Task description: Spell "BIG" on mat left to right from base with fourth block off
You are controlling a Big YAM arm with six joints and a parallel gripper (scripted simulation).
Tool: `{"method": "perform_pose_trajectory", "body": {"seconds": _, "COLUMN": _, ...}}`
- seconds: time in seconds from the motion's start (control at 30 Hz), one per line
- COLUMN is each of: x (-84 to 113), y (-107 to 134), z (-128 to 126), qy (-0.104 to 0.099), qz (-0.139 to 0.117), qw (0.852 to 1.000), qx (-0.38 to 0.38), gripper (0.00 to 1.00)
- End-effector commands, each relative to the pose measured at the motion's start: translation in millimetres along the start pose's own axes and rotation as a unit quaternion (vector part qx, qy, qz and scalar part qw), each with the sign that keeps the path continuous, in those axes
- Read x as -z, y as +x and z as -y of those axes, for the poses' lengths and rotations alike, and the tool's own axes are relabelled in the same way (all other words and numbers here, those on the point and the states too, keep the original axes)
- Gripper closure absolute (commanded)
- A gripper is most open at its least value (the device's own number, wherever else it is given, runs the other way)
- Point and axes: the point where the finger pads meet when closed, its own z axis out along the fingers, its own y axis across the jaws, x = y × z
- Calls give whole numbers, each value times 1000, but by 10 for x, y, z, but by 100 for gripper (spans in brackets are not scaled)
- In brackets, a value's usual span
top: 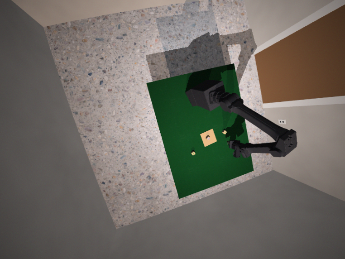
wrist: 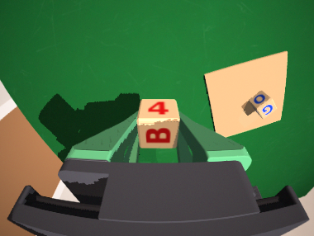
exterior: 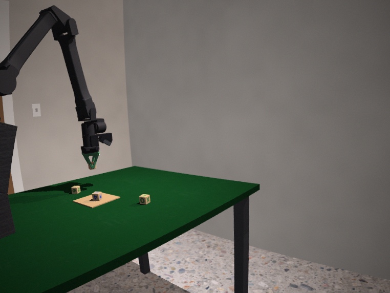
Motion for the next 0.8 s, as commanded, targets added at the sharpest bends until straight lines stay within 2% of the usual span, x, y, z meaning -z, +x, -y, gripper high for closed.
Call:
{"method": "perform_pose_trajectory", "body": {"seconds": 0.0, "x": -47, "y": 16, "z": -44, "qy": 2, "qz": -1, "qw": 1000, "qx": 1, "gripper": 73}}
{"method": "perform_pose_trajectory", "body": {"seconds": 0.6, "x": -48, "y": 19, "z": -39, "qy": 2, "qz": -1, "qw": 1000, "qx": -1, "gripper": 73}}
{"method": "perform_pose_trajectory", "body": {"seconds": 0.73, "x": -52, "y": 14, "z": 131, "qy": 2, "qz": 1, "qw": 999, "qx": -53, "gripper": 73}}
{"method": "perform_pose_trajectory", "body": {"seconds": 0.77, "x": 31, "y": -33, "z": 137, "qy": -5, "qz": 9, "qw": 997, "qx": -78, "gripper": 73}}
